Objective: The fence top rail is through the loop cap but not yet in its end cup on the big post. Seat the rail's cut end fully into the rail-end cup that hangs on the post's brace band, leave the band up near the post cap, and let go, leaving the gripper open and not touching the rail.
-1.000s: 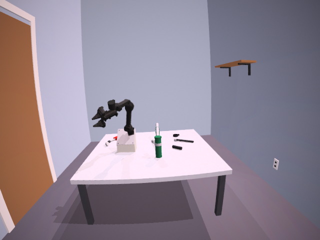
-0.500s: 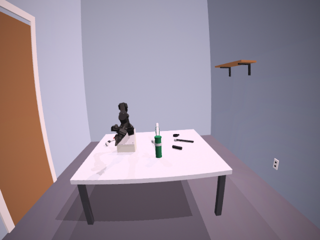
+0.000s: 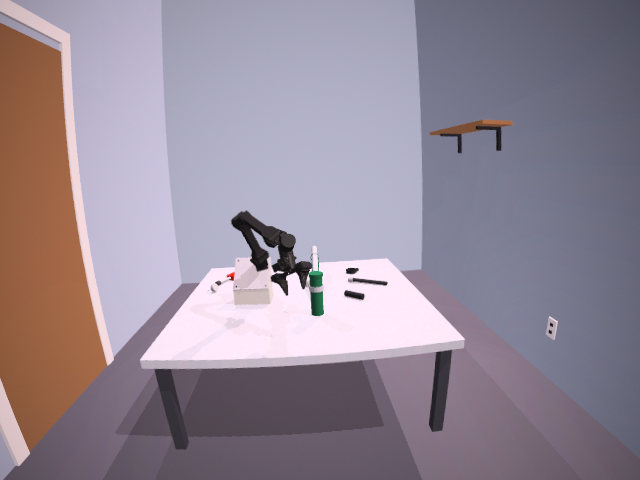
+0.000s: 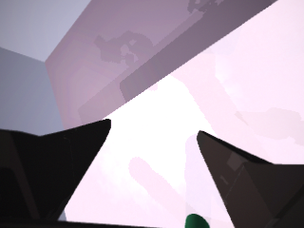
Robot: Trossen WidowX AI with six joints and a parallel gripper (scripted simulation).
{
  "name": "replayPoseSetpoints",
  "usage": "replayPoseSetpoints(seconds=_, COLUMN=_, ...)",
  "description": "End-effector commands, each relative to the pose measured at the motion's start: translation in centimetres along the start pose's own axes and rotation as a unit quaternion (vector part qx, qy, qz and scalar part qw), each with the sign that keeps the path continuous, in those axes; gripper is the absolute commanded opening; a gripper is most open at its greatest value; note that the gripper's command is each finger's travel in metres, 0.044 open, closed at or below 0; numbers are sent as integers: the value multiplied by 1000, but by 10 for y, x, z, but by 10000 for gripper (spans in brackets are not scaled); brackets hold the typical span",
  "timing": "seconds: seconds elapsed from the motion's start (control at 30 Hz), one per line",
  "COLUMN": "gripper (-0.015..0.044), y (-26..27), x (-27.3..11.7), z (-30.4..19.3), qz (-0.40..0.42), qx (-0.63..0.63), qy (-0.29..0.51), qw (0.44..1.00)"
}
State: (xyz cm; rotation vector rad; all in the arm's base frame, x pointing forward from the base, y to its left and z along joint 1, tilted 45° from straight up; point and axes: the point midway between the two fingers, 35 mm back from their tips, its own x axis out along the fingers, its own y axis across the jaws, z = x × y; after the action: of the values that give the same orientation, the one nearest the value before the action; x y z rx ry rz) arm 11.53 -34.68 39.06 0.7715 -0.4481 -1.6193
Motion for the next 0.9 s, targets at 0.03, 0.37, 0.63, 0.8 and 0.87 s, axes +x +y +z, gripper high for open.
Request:
replayPoseSetpoints(seconds=0.03, gripper=440, y=25, x=-20, z=-84, qz=37, qx=-97, qy=81, qw=991)
replayPoseSetpoints(seconds=0.37, gripper=440, y=28, x=-85, z=-219, qz=106, qx=-260, qy=198, qw=939)
replayPoseSetpoints(seconds=0.63, gripper=440, y=-8, x=-144, z=-308, qz=151, qx=-425, qy=262, qw=854)
replayPoseSetpoints(seconds=0.8, gripper=440, y=-52, x=-183, z=-352, qz=175, qx=-555, qy=267, qw=769)
replayPoseSetpoints(seconds=0.87, gripper=440, y=-71, x=-199, z=-365, qz=186, qx=-606, qy=262, qw=727)
